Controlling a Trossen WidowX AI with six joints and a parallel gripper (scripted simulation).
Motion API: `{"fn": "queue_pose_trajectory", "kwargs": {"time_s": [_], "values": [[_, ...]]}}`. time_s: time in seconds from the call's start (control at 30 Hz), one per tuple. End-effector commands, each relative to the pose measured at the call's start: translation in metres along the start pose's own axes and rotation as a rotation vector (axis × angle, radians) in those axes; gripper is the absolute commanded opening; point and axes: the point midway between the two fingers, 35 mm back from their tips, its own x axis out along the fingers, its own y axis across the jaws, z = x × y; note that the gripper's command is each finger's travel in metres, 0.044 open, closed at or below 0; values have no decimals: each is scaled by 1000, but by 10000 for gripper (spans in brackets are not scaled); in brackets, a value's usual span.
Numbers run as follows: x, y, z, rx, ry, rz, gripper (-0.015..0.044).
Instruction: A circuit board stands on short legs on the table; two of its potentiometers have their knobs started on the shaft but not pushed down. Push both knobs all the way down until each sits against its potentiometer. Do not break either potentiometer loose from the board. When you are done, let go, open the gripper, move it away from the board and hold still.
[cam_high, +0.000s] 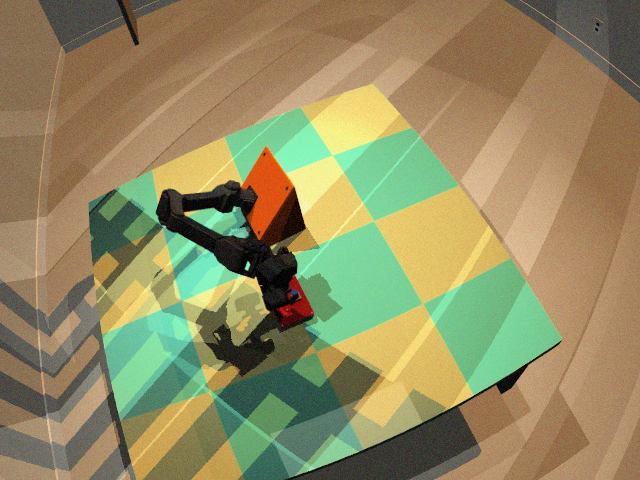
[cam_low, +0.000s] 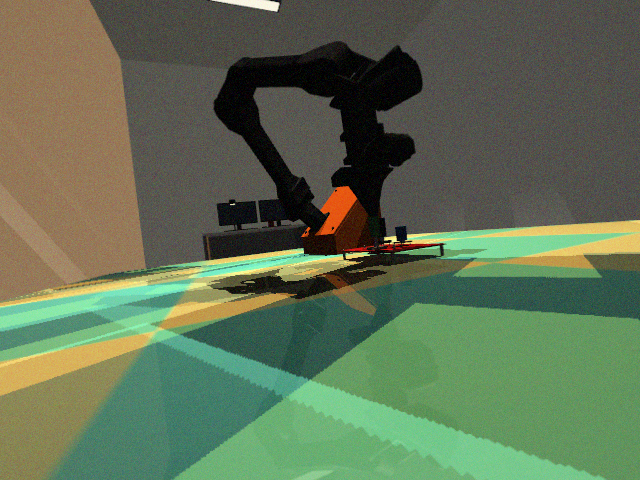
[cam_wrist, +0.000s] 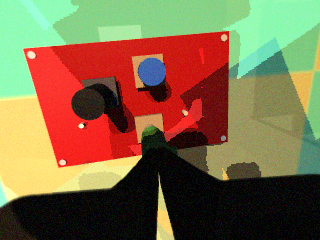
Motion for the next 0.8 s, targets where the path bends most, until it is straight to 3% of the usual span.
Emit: {"fn": "queue_pose_trajectory", "kwargs": {"time_s": [0.0,0.77], "values": [[22,-2,-3,22,15,32,0],[25,-1,-3,22,15,32,0]]}}
